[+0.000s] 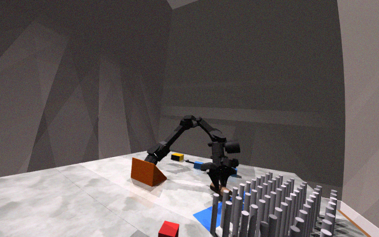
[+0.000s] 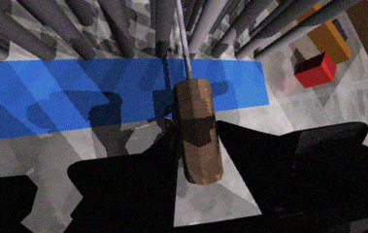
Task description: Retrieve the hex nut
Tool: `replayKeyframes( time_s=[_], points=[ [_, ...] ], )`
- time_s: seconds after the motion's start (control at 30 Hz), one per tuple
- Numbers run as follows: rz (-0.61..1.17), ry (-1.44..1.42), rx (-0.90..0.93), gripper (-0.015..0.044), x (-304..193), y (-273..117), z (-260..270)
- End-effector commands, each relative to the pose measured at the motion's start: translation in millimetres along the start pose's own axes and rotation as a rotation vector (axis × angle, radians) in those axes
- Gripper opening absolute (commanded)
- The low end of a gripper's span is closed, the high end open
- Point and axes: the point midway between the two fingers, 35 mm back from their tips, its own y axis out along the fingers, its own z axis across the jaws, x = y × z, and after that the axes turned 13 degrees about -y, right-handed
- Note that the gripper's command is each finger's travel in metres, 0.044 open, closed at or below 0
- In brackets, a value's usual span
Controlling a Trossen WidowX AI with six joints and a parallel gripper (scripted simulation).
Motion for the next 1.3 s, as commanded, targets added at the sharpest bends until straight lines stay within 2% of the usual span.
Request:
replayKeyframes(
  time_s=[0.0,1.27],
  points=[
    [-0.004,-0.006,0.003,0.0,3.9,0.5,0.2],
    [-0.005,-0.003,0.002,0.0,16.2,18.5,-1.3]
  ],
)
